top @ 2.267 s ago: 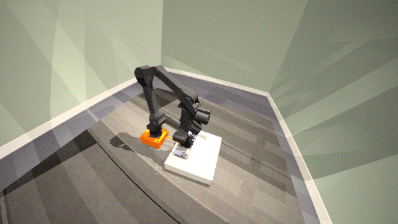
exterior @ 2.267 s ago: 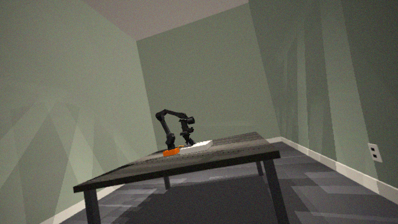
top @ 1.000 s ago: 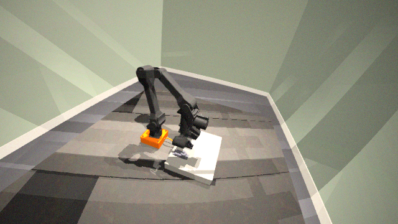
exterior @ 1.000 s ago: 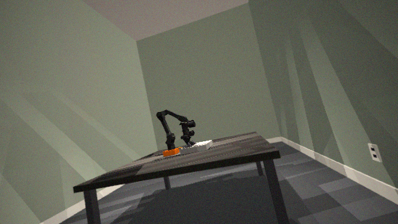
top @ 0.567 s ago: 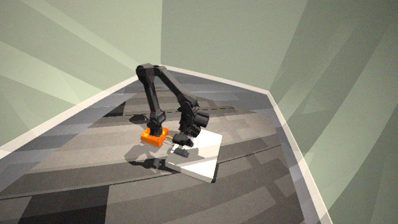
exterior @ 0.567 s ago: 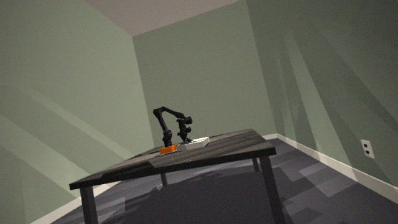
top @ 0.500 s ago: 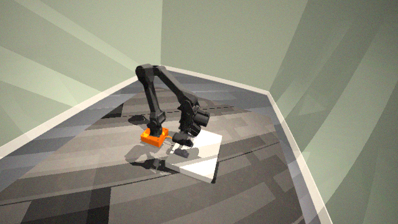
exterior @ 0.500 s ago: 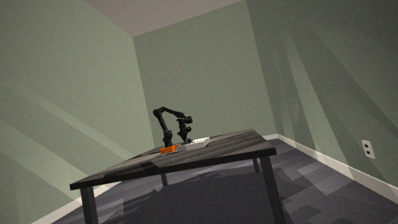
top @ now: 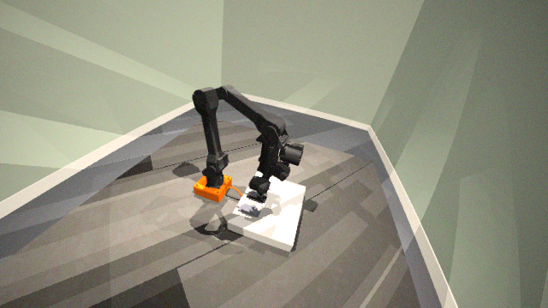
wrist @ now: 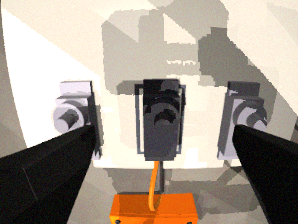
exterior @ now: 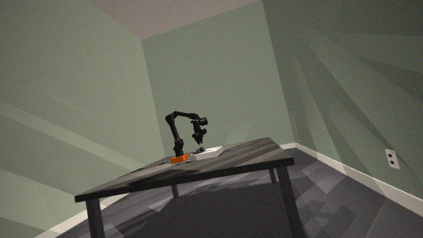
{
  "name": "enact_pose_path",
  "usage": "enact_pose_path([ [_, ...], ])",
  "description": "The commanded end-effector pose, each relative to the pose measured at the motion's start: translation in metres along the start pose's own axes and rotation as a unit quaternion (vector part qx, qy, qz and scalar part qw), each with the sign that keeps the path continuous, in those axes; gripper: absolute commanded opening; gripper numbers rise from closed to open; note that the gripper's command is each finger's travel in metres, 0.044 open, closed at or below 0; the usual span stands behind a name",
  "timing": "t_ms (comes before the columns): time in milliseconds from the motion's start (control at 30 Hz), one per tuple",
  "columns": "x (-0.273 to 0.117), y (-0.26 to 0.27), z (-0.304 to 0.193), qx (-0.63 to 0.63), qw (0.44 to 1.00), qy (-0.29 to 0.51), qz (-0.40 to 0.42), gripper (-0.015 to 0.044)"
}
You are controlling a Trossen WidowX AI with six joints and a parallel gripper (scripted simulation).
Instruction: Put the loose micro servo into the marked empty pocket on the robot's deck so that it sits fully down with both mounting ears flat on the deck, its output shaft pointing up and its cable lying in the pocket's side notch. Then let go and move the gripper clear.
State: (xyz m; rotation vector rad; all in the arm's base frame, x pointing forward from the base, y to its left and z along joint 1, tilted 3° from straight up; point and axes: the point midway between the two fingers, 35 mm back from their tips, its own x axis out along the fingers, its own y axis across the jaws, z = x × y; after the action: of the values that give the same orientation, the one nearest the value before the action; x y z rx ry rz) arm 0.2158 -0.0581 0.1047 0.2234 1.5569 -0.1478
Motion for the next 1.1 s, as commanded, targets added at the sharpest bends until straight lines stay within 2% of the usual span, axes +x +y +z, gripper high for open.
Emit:
enact_pose_path([
  [0, -0.019, 0.000, 0.033, 0.001, 1.000, 0.000, 0.000, 0.0440],
  [167, -0.039, 0.000, 0.069, 0.000, 1.000, -0.001, 0.000, 0.0440],
  [333, -0.045, 0.000, 0.070, 0.000, 1.000, -0.001, 0.000, 0.0440],
  [533, -0.087, 0.000, 0.060, -0.002, 1.000, -0.007, -0.001, 0.0440],
  [1067, -0.087, 0.000, 0.060, -0.002, 1.000, -0.007, -0.001, 0.0440],
])
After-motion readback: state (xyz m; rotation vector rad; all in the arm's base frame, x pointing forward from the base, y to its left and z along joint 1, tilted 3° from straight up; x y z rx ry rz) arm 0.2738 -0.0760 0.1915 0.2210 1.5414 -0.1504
